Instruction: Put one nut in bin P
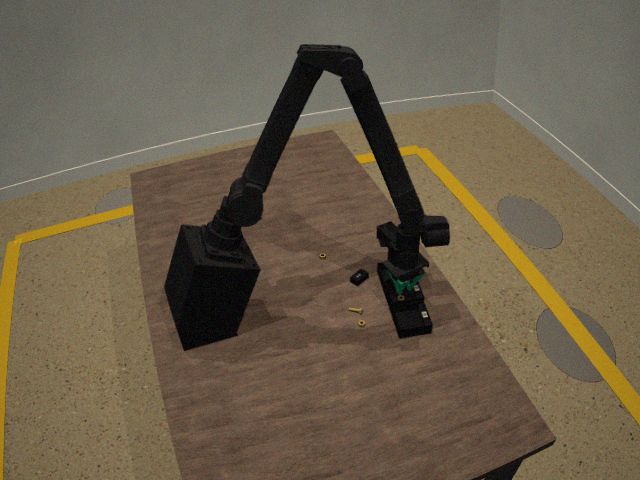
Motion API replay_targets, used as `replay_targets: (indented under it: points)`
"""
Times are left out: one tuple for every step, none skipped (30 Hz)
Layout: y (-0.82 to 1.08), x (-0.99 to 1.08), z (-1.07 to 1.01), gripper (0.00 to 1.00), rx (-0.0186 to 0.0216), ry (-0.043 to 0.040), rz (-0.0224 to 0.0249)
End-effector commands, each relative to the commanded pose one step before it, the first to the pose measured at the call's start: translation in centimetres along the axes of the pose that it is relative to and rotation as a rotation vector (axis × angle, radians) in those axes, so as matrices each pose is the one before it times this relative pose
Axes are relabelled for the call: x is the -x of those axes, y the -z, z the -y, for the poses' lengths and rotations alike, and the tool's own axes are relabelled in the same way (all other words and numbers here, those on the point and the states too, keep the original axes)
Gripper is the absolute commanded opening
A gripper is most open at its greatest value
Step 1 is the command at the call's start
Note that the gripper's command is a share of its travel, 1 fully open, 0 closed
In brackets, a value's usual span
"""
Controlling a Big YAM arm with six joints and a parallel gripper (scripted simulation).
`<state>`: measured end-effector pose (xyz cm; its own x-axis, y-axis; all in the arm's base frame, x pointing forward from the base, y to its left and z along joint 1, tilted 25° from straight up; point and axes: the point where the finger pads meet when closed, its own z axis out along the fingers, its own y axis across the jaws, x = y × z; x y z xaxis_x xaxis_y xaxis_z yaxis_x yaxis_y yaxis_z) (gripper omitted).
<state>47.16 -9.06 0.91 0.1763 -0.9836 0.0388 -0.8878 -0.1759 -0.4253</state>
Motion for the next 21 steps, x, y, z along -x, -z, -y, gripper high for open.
replay_targets:
  points:
    - [0.018, -0.636, 0.518, 0.30, 0.00365, -0.00508, 0.00080]
    - [0.978, -0.097, 0.555, 0.30, -0.01939, 0.00457, -0.00800]
    - [0.638, -0.105, 0.295, 0.30, -0.01106, 0.00256, -0.00501]
    - [0.111, -0.025, -0.161, 0.30, 0.00219, -0.00034, 0.00031]
    - [0.110, -0.012, -0.151, 0.30, 0.00210, -0.00005, 0.00043]
    - [0.104, 0.040, -0.126, 0.30, 0.00196, 0.00103, 0.00091]
    - [0.096, 0.099, -0.098, 0.30, 0.00187, 0.00082, 0.00137]
    - [0.092, 0.134, -0.079, 0.30, 0.00176, 0.00151, 0.00170]
    - [0.094, 0.119, -0.081, 0.30, 0.00170, 0.00123, 0.00155]
    - [0.103, 0.055, -0.101, 0.30, 0.00173, -0.00001, 0.00088]
    - [0.114, -0.021, -0.127, 0.30, 0.00178, -0.00151, 0.00005]
    - [0.117, -0.049, -0.134, 0.30, 0.00181, -0.00201, -0.00032]
    - [-0.582, 0.148, -0.639, 0.30, 0.01750, -0.00330, 0.00733]
    - [-0.788, 0.180, -0.617, 0.30, 0.01972, -0.00231, 0.00870]
    - [-0.016, 0.069, -0.003, 0.30, 0.00007, 0.00141, 0.00040]
    - [0.000, 0.000, 0.000, 0.30, 0.00000, 0.00000, 0.00000]
    - [0.000, 0.000, 0.000, 0.30, 0.00000, 0.00000, 0.00000]
    - [-0.017, -0.024, 0.342, 0.30, -0.01294, 0.00440, -0.00462]
    - [0.008, -0.038, 0.056, 0.30, -0.00315, 0.00029, -0.00146]
    - [0.003, -0.027, 0.031, 0.30, -0.00216, 0.00014, -0.00102]
    - [0.003, -0.027, 0.031, 0.30, -0.00215, 0.00014, -0.00102]
